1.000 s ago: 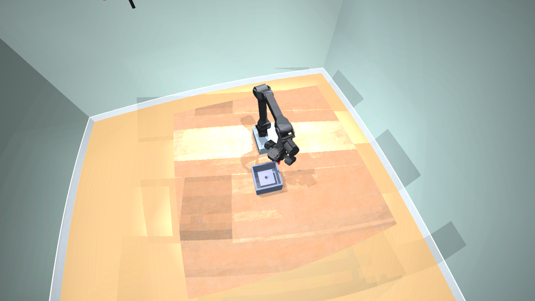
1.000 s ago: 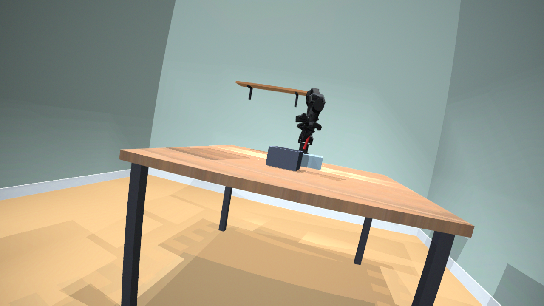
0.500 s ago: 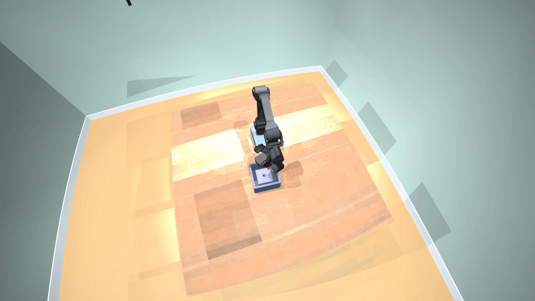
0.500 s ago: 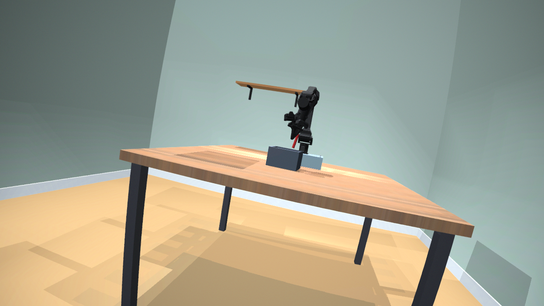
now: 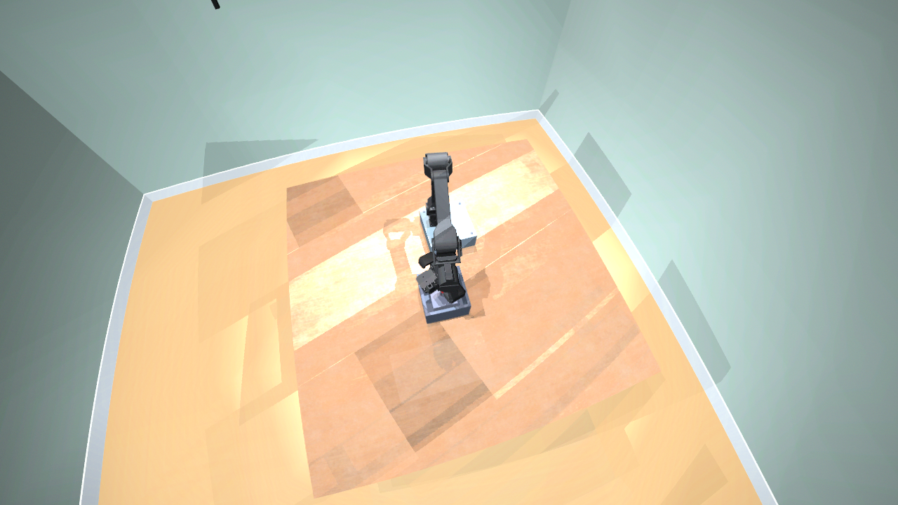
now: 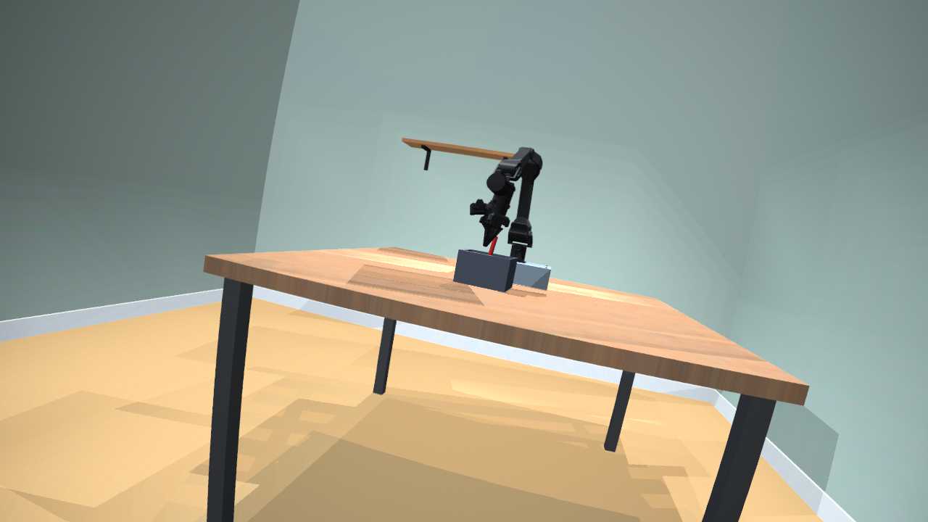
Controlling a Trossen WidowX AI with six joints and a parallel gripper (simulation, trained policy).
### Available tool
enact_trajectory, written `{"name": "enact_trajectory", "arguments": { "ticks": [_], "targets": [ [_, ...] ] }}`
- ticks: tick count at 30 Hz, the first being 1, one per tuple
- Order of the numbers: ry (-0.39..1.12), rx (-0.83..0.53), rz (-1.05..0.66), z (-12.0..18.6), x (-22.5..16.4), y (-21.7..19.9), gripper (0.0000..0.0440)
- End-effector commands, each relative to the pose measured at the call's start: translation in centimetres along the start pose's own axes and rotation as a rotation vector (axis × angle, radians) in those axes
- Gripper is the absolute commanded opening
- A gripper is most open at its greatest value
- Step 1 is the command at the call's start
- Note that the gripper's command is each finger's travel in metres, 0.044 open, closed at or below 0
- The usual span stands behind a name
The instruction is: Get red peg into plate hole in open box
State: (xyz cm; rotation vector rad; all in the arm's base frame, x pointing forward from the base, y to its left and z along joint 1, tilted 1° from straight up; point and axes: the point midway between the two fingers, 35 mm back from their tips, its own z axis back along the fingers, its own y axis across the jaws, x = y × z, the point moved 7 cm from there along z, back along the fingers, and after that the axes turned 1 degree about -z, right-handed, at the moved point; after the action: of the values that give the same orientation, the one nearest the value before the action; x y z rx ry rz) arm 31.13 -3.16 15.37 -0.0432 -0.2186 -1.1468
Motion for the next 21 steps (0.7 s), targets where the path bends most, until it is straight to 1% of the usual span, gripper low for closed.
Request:
{"name": "enact_trajectory", "arguments": {
  "ticks": [1, 2, 6, 8, 11, 12, 21],
  "targets": [
    [0.025, -0.01, 0.003, -1.4, 0.4, 0.3, 0.0011],
    [0.03, -0.016, 0.005, -1.8, 0.5, 0.3, 0.0022],
    [0.048, -0.041, 0.024, -3.3, 0.7, 0.4, 0.0116],
    [0.055, -0.056, 0.037, -4.0, 0.9, 0.4, 0.0152],
    [0.059, -0.06, 0.035, -4.4, 1.3, 0.6, 0.0157],
    [0.057, -0.057, 0.034, -4.5, 1.5, 0.7, 0.0166],
    [0.041, -0.019, 0.033, -4.8, 3.6, 2.0, 0.0385]
  ]
}}
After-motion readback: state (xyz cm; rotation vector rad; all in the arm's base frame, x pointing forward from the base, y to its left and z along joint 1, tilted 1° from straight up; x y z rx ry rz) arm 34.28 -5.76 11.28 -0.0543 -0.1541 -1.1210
